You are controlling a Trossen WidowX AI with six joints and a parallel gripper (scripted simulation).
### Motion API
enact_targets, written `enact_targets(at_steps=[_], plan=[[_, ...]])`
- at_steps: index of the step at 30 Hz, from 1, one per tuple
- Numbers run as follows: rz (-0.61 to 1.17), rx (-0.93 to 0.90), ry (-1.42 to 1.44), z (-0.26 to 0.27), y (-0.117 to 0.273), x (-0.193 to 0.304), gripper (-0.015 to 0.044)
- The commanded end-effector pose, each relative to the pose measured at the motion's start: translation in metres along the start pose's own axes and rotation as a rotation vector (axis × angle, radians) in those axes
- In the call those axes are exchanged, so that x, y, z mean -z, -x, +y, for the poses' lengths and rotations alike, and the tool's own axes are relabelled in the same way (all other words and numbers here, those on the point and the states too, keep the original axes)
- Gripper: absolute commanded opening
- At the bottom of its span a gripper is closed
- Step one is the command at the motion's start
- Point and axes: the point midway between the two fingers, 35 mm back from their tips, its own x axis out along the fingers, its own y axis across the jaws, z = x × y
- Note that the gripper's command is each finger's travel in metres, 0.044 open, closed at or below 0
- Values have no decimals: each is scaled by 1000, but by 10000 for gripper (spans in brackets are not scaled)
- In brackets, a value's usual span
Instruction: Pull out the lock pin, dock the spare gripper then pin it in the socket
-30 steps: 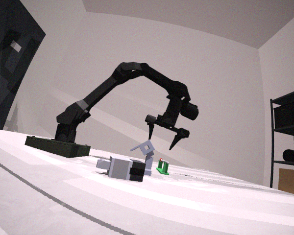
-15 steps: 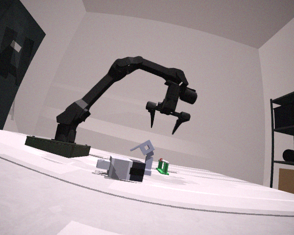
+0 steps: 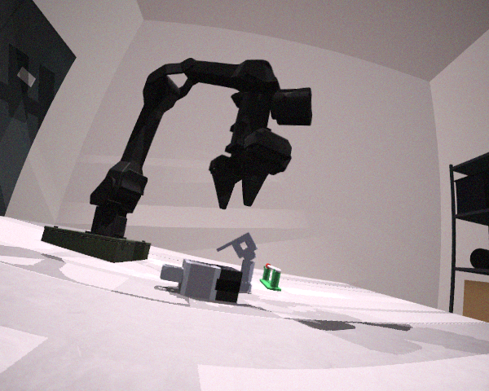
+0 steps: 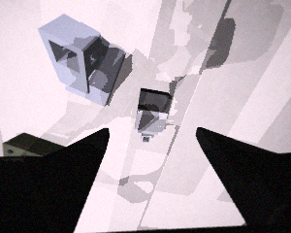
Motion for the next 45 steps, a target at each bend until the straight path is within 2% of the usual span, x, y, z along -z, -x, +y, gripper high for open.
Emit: enact_targets(at_steps=[1,8,19,45], plan=[[8,20,-157,-4,-9,27,440],[8,20,-157,-5,-18,27,440],[9,20,-156,-5,-75,33,440],[9,20,-156,-7,-113,33,440]])
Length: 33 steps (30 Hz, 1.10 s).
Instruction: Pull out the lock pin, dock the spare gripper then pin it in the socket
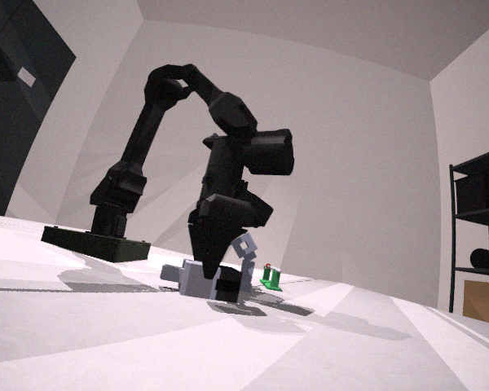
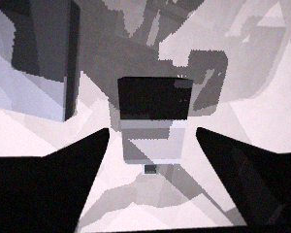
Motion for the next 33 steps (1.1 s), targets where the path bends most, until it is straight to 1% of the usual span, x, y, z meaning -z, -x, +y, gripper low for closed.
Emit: enact_targets(at_steps=[1,15,21,29,33], plan=[[7,0,3,1,-7,2,440],[7,0,3,2,-25,4,440],[7,0,3,2,-25,4,282],[7,0,3,2,-25,4,229],[7,0,3,1,-20,4,124]])
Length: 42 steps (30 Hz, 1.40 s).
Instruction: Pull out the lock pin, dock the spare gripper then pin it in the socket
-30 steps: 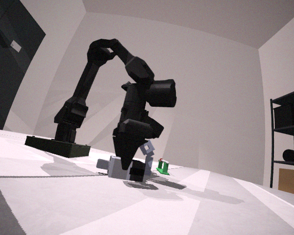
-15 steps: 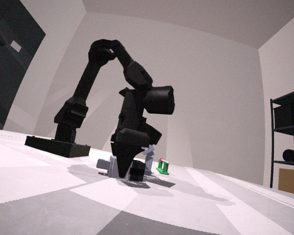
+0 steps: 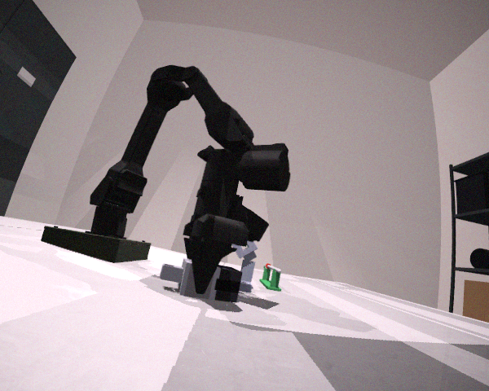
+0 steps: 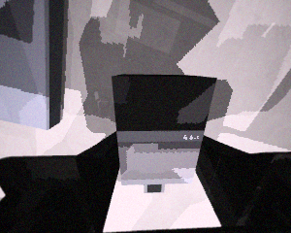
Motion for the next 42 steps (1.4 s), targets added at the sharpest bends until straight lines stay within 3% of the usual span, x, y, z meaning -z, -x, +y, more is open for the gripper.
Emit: enact_targets(at_steps=[1,5,10,14,42], plan=[[3,2,2,-1,7,0,98],[3,2,2,-1,26,0,0],[3,2,2,0,48,0,0],[7,-7,-12,2,42,2,0],[7,-3,-702,1,43,0,0]])
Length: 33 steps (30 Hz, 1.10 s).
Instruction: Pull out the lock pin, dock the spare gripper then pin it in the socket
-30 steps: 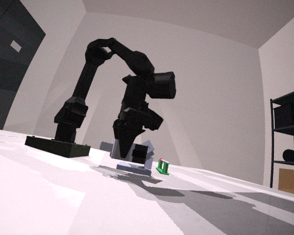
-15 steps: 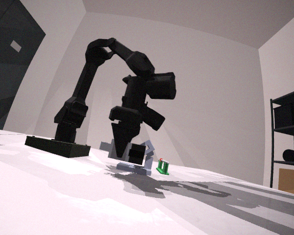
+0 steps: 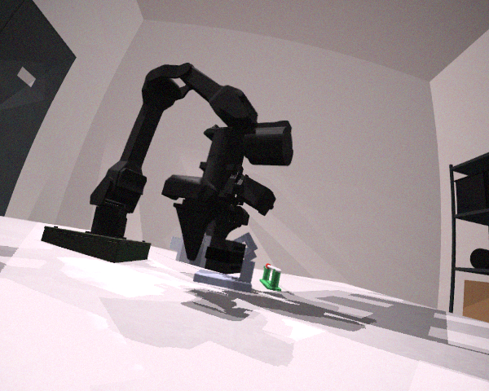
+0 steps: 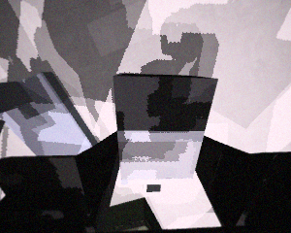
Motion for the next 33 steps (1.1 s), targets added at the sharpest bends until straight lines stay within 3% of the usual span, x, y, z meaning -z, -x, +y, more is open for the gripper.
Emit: enact_targets(at_steps=[1,33], plan=[[-4,1,-80,0,2,-1,0],[-6,-2,-873,1,3,-3,0]])
